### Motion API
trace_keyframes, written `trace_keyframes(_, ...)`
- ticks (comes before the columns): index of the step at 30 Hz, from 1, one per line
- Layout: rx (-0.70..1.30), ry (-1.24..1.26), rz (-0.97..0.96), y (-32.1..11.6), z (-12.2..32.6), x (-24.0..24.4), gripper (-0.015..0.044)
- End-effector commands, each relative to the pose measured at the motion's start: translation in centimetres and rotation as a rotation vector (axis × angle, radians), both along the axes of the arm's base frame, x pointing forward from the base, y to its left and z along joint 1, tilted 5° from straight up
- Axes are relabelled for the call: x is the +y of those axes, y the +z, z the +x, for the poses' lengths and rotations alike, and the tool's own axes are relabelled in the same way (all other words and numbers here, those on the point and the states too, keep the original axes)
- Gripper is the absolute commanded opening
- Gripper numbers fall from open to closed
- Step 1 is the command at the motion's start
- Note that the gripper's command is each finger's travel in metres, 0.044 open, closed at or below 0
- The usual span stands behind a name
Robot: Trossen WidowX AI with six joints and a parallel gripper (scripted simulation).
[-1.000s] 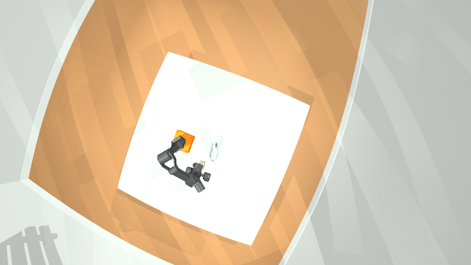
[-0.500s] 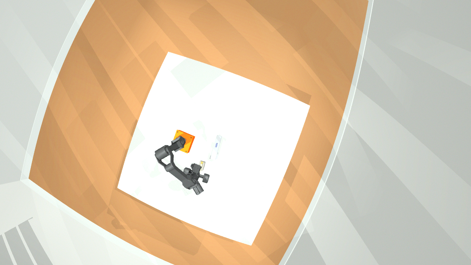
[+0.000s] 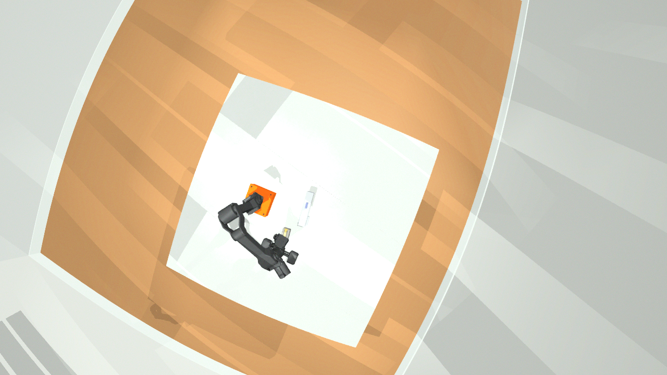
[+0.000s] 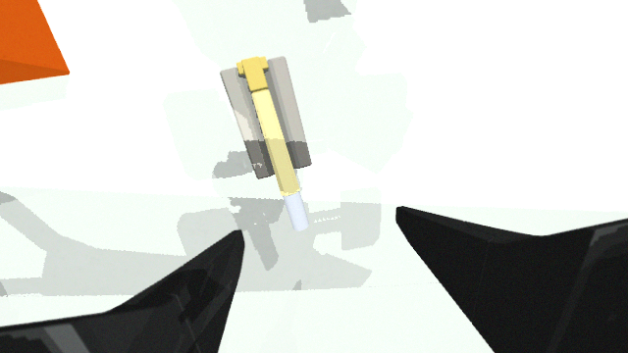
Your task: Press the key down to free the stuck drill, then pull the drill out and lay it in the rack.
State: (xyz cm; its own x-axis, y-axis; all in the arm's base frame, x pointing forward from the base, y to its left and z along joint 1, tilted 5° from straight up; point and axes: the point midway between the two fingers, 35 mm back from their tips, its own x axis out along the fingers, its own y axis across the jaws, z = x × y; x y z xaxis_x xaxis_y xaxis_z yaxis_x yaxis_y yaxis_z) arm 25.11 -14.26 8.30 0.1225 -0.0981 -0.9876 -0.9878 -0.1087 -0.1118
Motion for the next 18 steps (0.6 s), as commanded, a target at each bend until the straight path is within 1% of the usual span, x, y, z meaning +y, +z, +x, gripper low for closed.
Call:
trace_keyframes(1,-0.066,-0.224,-0.055,-0.3,3.3,1.6,0.044)
trace_keyframes(7,-0.241,-0.571,-0.098,-0.4,8.1,6.0,0.044)
trace_keyframes(18,-0.457,-0.849,-0.047,-0.2,11.6,11.7,0.044)
